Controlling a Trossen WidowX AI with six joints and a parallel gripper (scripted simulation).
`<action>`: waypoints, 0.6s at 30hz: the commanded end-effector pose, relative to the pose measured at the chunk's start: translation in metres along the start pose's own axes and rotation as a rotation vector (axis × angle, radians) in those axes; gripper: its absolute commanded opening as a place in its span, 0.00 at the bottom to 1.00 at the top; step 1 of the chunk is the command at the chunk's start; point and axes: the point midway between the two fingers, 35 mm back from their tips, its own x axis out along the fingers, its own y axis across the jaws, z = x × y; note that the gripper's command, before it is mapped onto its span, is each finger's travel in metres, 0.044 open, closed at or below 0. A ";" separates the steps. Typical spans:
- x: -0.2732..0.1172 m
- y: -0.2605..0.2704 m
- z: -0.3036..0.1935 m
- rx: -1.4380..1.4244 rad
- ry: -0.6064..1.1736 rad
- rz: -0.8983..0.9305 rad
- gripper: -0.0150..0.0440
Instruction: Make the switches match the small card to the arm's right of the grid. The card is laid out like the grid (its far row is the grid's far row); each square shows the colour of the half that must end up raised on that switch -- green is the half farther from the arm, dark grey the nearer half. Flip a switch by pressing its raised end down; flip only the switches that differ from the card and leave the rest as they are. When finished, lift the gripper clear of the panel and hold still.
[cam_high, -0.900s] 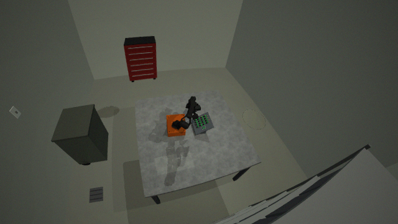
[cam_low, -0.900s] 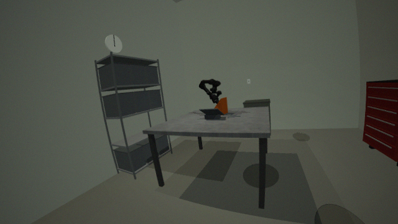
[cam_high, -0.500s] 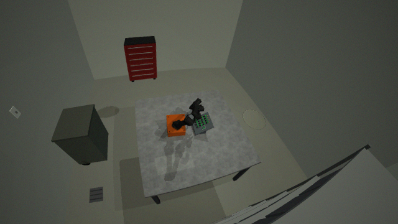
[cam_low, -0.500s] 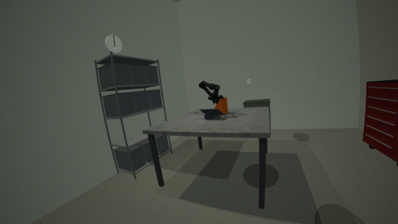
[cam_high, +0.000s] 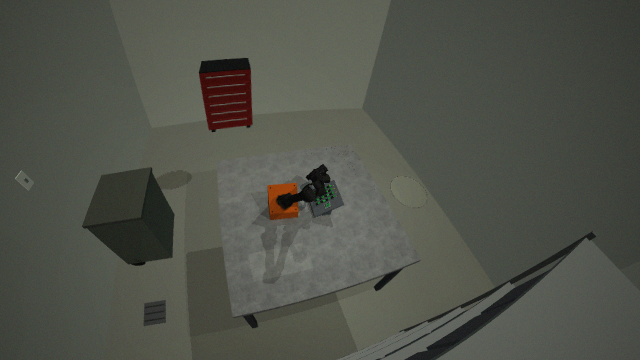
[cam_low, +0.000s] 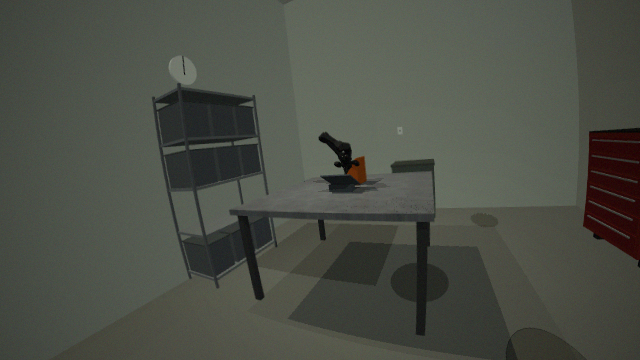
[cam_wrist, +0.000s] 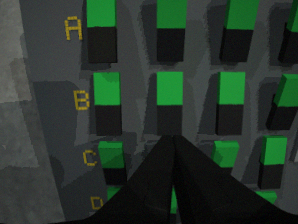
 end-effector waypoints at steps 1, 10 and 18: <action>0.007 -0.001 -0.001 -0.005 -0.002 -0.005 0.25; 0.017 -0.001 -0.001 -0.005 -0.001 -0.005 0.25; 0.021 -0.001 -0.002 -0.005 -0.002 -0.005 0.25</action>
